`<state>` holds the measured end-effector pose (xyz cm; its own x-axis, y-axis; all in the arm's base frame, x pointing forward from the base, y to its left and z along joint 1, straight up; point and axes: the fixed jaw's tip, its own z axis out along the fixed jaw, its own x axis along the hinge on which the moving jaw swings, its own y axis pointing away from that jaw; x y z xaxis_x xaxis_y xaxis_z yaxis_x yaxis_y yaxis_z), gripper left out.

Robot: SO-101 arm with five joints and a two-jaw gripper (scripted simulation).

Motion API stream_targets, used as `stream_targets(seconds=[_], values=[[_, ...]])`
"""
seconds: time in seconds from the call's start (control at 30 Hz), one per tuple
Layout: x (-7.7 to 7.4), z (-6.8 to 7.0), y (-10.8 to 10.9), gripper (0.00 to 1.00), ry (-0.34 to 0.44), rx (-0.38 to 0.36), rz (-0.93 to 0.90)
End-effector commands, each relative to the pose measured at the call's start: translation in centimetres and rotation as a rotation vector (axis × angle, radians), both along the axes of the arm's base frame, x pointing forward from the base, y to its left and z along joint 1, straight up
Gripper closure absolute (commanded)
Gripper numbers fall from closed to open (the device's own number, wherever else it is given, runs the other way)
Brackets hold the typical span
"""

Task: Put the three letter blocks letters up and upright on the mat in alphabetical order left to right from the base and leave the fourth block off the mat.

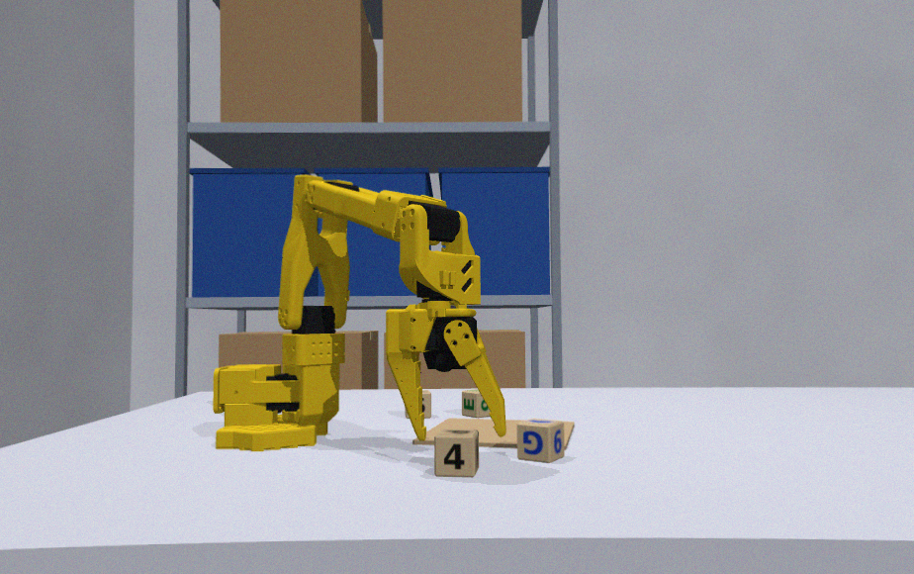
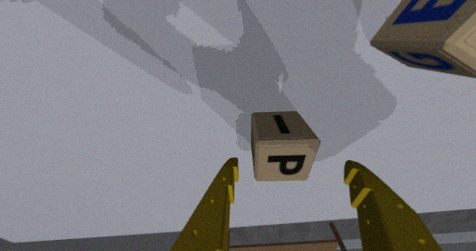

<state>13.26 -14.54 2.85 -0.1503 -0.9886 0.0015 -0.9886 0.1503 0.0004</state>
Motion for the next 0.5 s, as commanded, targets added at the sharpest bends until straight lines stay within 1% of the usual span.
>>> stream_targets(seconds=[0.0, 0.23, 0.47], values=[[0.92, 1.33, -1.18, 0.65, -0.085, -0.087, 0.0], [0.92, 0.73, -1.18, 0.65, -0.085, -0.087, 0.0], [0.92, 0.62, -1.18, 0.65, -0.085, -0.087, 0.0]])
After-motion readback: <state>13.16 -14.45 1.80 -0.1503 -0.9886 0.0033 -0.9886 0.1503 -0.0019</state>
